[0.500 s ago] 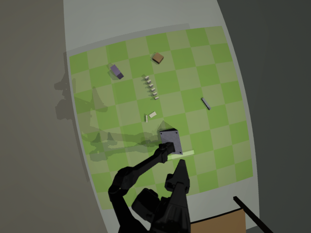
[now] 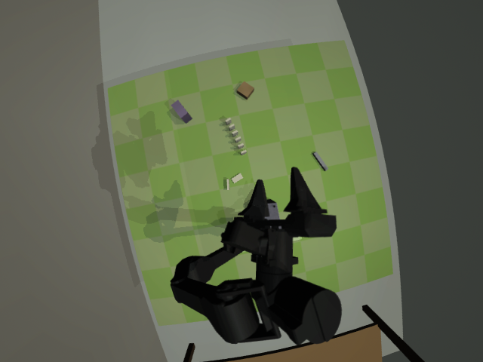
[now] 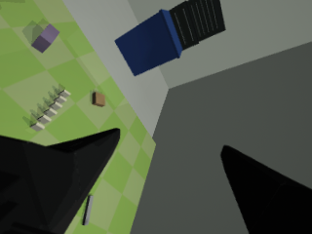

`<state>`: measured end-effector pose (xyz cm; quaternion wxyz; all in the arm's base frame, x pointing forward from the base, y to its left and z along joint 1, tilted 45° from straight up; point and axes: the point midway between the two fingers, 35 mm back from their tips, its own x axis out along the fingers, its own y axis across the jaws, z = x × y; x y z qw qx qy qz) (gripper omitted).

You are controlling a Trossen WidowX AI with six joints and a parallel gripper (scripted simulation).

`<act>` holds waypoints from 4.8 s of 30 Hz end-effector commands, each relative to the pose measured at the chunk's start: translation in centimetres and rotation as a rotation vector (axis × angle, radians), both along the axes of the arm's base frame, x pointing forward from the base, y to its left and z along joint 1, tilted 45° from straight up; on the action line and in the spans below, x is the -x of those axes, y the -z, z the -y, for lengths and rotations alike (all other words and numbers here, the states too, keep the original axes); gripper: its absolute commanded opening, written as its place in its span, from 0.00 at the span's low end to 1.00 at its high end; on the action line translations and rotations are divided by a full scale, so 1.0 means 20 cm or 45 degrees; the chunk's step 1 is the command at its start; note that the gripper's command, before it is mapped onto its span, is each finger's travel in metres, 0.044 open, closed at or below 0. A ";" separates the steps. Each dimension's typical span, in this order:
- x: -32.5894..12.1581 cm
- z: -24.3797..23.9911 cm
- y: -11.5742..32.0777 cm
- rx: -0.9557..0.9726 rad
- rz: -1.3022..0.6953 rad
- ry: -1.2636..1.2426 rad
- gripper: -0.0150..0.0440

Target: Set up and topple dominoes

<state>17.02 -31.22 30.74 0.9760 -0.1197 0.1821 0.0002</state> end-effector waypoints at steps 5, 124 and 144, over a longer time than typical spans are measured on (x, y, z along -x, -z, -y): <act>-0.37 -0.34 0.38 -0.881 -0.293 0.011 1.00; -0.42 -0.79 1.32 -1.999 -1.792 1.257 0.44; -0.30 -0.54 1.73 -1.846 -1.779 1.432 0.44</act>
